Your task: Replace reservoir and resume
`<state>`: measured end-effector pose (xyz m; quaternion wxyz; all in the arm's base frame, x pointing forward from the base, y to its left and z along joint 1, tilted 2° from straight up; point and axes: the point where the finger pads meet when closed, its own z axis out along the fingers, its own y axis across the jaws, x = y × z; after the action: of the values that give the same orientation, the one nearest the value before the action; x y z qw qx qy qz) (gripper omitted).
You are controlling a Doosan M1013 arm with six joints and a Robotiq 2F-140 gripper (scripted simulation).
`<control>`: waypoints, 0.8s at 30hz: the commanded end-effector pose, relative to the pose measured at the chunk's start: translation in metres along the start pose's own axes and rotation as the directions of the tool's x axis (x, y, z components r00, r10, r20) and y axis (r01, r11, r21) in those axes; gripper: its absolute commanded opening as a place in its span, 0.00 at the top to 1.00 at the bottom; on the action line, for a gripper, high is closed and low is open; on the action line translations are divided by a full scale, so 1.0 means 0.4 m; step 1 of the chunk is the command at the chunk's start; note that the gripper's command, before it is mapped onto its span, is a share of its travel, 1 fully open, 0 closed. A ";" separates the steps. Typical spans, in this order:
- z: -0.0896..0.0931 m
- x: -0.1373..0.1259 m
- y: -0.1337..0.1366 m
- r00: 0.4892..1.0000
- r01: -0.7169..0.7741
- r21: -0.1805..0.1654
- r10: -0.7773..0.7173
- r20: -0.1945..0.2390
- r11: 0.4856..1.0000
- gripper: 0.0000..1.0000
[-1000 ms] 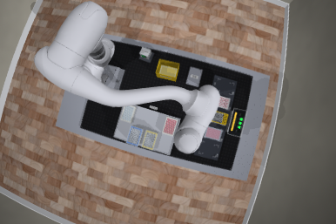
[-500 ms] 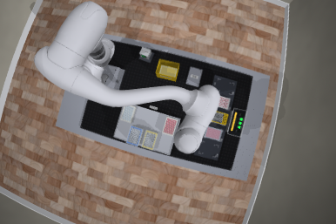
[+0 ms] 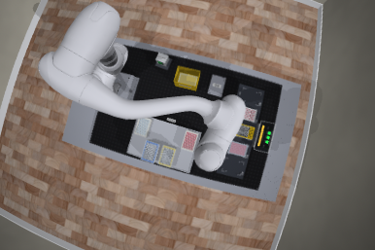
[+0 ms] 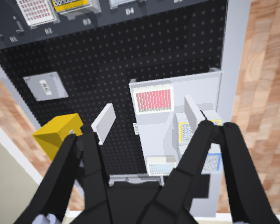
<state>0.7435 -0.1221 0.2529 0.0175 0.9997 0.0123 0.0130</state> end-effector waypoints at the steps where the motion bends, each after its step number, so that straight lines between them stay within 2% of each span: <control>1: -0.004 0.005 -0.006 1.000 0.002 0.005 -0.002 0.002 1.000 0.23; 10: -0.004 0.111 -0.009 0.983 0.181 0.005 -0.181 0.001 0.983 0.23; 16: -0.004 0.111 -0.009 0.966 0.259 0.005 -0.259 0.001 0.966 0.23; 24: -0.004 0.111 -0.009 0.912 0.410 0.005 -0.410 0.000 0.912 0.23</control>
<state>0.7858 -0.1200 0.2539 0.0197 0.9766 0.2139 0.0092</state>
